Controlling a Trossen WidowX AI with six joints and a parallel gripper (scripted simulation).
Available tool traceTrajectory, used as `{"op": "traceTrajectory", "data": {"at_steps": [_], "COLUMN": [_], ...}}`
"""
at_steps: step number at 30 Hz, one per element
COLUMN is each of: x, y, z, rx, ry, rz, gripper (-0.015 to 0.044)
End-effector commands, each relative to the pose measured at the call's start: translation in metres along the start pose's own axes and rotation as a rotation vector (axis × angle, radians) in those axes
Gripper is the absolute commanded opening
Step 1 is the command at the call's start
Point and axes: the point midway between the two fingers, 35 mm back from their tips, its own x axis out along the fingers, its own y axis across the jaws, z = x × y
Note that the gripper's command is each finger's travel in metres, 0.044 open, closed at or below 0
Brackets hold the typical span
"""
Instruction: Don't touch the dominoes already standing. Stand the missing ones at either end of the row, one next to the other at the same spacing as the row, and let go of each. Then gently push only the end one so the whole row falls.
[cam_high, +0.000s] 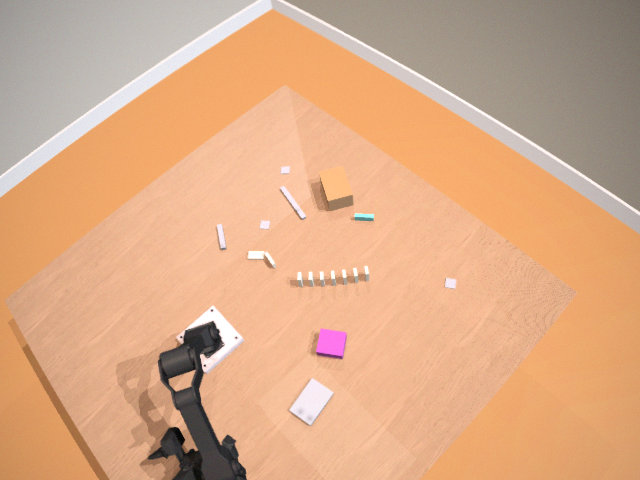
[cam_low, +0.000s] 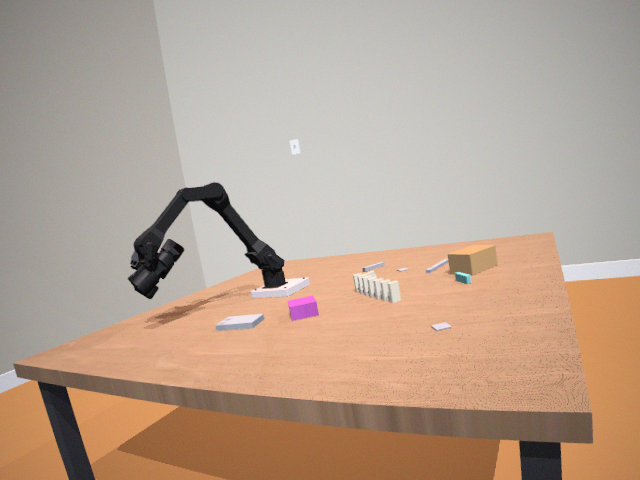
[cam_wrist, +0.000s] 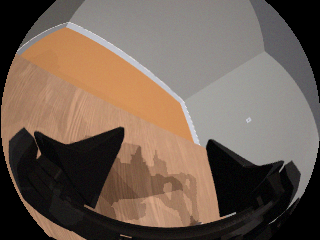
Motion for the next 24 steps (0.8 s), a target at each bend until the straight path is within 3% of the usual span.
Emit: {"op": "traceTrajectory", "data": {"at_steps": [1,4,15,24], "x": [-0.001,-0.021,-0.178,-0.296], "y": [0.000,0.002,0.020,-0.020], "z": [-0.001,-0.012,-0.072,-0.158], "rx": [0.003,0.026,-0.165,-0.385], "ry": [0.005,0.052,0.010,-0.046], "rz": [0.004,0.064,0.492,0.865], "gripper": [0.0426,0.0440,0.0440,0.0440]}}
